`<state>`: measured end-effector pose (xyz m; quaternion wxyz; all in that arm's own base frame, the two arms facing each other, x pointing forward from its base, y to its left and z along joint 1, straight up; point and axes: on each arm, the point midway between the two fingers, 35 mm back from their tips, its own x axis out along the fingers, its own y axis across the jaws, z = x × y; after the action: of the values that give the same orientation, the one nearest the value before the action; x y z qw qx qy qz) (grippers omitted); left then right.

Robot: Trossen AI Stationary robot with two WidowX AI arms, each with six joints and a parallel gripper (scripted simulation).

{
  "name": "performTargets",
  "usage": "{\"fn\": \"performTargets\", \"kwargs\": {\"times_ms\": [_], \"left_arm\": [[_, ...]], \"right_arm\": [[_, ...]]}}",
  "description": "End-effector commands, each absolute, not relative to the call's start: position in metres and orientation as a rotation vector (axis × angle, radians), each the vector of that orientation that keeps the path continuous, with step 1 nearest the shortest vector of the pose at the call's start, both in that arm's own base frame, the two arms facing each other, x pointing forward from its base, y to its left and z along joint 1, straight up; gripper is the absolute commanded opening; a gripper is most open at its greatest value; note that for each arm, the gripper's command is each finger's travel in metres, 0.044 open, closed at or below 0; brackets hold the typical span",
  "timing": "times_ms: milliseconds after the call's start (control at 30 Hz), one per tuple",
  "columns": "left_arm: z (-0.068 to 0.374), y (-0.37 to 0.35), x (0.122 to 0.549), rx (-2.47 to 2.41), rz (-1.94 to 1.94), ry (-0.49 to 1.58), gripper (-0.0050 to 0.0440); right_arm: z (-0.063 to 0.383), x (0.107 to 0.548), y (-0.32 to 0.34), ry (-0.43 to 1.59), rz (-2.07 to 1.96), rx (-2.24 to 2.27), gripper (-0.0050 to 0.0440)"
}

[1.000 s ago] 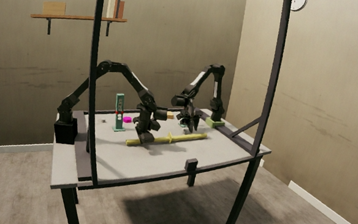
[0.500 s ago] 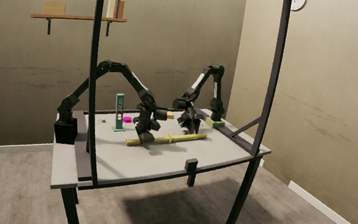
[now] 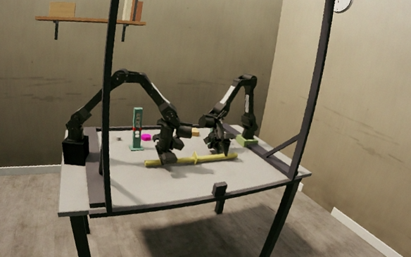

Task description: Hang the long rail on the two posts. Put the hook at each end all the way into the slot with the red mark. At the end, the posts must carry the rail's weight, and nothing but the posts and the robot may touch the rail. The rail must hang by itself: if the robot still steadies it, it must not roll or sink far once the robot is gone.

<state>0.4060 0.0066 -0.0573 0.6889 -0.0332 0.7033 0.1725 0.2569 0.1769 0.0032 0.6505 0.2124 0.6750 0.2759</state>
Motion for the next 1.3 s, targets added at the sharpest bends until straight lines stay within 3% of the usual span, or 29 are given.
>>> {"fn": "performTargets", "kwargs": {"times_ms": [0, 400, 633, 767, 800, 833, 1133, 1200, 1267], "left_arm": [[-0.0493, 0.0065, 0.4119, -0.081, 0.392, 1.542, -0.005], [-0.0493, 0.0065, 0.4119, -0.081, 0.392, 1.542, -0.005], [-0.0493, 0.0065, 0.4119, -0.081, 0.392, 1.542, -0.005], [-0.0493, 0.0065, 0.4119, -0.081, 0.392, 1.542, -0.005], [-0.0493, 0.0065, 0.4119, -0.081, 0.392, 1.542, 0.0024], [-0.0493, 0.0065, 0.4119, -0.081, 0.392, 1.542, 0.0048], [-0.0493, 0.0065, 0.4119, -0.081, 0.392, 1.542, 0.0264], [-0.0493, 0.0065, 0.4119, -0.081, 0.392, 1.542, 0.0264], [-0.0492, 0.0064, 0.4123, -0.081, 0.392, 1.542, 0.0312]], "right_arm": [[0.0044, 0.26, 0.1785, 1.523, 0.629, 0.481, 0.0186], [0.0076, 0.2603, 0.1777, 1.512, 0.634, 0.479, 0.0106], [0.0076, 0.2603, 0.1777, 1.512, 0.634, 0.479, 0.0086], [0.0076, 0.2596, 0.1768, 1.512, 0.634, 0.479, 0.0042], [0.0076, 0.2596, 0.1768, 1.512, 0.634, 0.479, 0.0018], [0.0076, 0.2596, 0.1768, 1.512, 0.634, 0.479, 0.0], [0.0076, 0.2596, 0.1768, 1.512, 0.634, 0.479, -0.0004], [0.0076, 0.2596, 0.1768, 1.512, 0.634, 0.479, -0.0004], [0.0076, 0.2596, 0.1768, 1.512, 0.634, 0.479, -0.0005]]}}
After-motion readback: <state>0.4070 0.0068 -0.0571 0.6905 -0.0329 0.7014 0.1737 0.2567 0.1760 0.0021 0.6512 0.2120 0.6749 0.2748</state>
